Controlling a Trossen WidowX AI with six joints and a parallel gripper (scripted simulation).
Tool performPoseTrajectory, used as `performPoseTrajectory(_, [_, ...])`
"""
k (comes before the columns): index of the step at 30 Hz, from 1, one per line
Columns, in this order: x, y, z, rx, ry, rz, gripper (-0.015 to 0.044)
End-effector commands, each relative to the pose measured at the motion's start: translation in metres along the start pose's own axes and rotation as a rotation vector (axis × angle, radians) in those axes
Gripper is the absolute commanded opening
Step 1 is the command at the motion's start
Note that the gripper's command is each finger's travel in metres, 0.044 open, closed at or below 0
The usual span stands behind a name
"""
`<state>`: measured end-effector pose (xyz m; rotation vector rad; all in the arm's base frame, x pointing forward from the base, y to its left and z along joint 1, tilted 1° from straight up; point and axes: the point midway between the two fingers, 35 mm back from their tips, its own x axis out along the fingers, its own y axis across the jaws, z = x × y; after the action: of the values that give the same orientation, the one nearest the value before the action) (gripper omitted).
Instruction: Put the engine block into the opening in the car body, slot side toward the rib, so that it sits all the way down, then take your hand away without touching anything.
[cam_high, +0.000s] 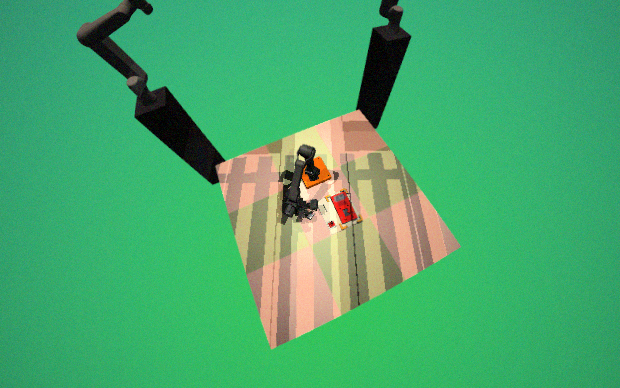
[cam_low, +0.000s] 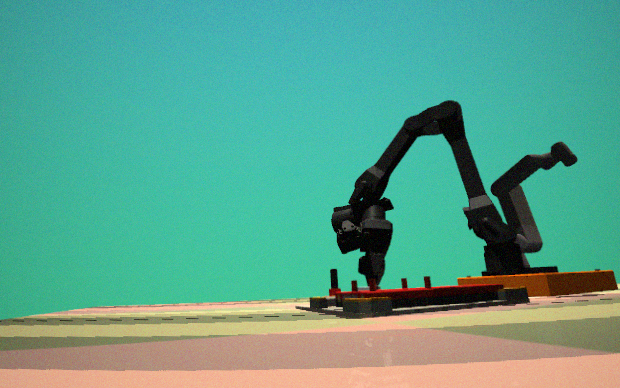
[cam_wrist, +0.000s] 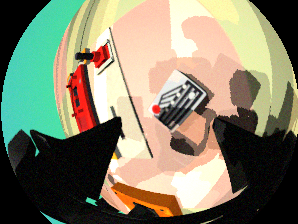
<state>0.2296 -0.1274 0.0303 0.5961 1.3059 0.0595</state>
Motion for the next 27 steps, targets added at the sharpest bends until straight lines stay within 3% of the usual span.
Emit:
performPoseTrajectory(1, [-0.0019,0.0006,0.0029,-0.132,0.01,-0.025,0.044])
performPoseTrajectory(27, [-0.0061,0.006,0.0065,-1.013,0.163,-0.12,0.044])
